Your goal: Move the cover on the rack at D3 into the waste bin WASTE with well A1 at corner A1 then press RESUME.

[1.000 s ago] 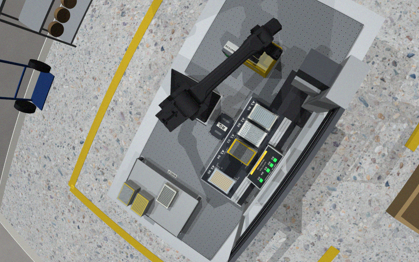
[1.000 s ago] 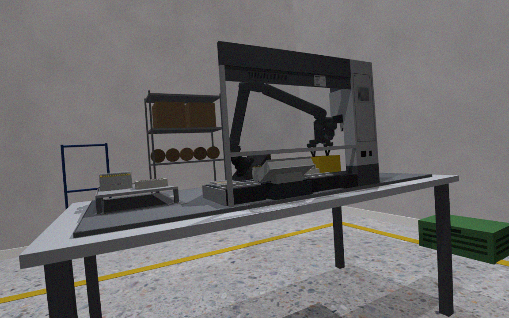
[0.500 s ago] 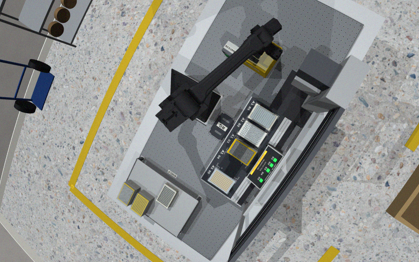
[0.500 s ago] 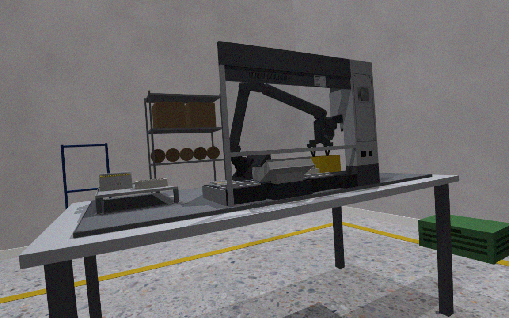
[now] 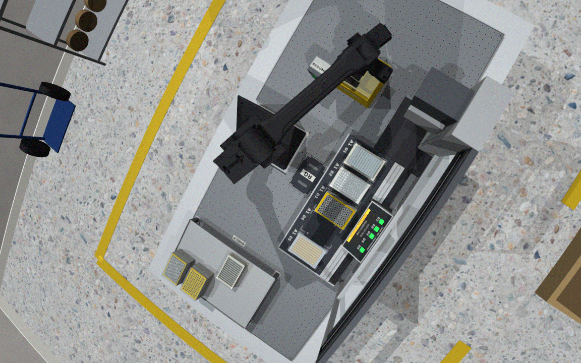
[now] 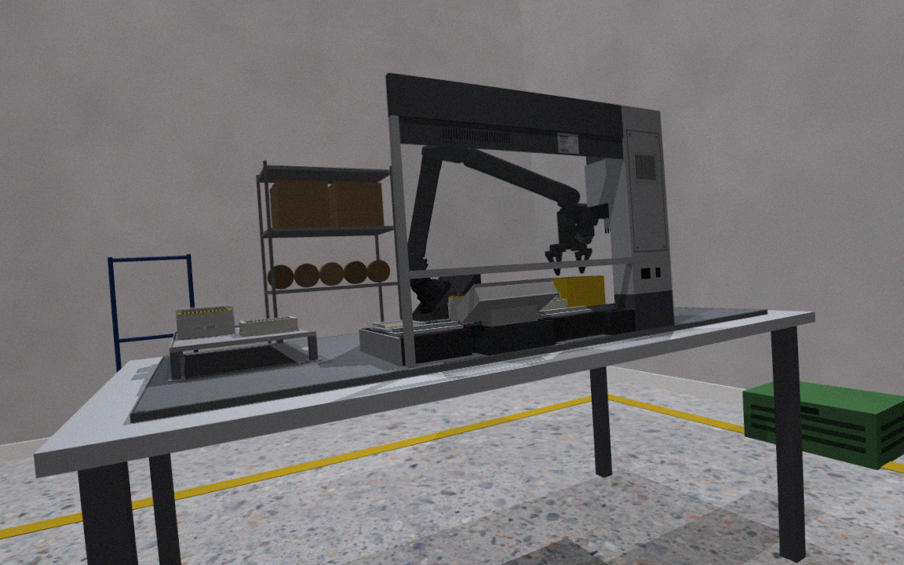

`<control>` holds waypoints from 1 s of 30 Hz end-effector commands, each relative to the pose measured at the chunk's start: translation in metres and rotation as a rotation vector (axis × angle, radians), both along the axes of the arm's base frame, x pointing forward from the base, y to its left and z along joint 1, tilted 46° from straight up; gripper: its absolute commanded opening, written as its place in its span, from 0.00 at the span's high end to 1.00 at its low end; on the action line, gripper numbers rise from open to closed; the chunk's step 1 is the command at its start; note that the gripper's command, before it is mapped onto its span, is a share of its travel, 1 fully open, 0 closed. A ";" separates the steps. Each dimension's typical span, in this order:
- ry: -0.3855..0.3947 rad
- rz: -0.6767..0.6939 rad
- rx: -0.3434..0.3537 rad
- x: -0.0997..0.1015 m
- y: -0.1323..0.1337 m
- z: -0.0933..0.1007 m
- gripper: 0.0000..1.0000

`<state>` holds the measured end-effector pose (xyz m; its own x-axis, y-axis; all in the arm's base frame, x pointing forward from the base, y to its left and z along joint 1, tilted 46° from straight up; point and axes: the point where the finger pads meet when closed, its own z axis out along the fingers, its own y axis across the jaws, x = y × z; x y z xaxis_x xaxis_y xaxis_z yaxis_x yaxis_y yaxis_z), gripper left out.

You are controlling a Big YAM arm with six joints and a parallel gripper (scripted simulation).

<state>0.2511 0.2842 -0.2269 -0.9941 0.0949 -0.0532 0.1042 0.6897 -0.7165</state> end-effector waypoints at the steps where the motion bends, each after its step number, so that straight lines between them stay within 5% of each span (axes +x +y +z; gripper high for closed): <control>1: -0.040 0.014 0.056 0.010 0.039 0.014 0.00; 21: -0.038 0.015 0.056 0.010 0.060 0.035 0.00; 30: -0.019 0.007 0.030 0.008 0.042 0.027 0.00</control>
<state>0.2510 0.3085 -0.2043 -0.9944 0.0912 -0.0530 0.1014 0.6875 -0.7191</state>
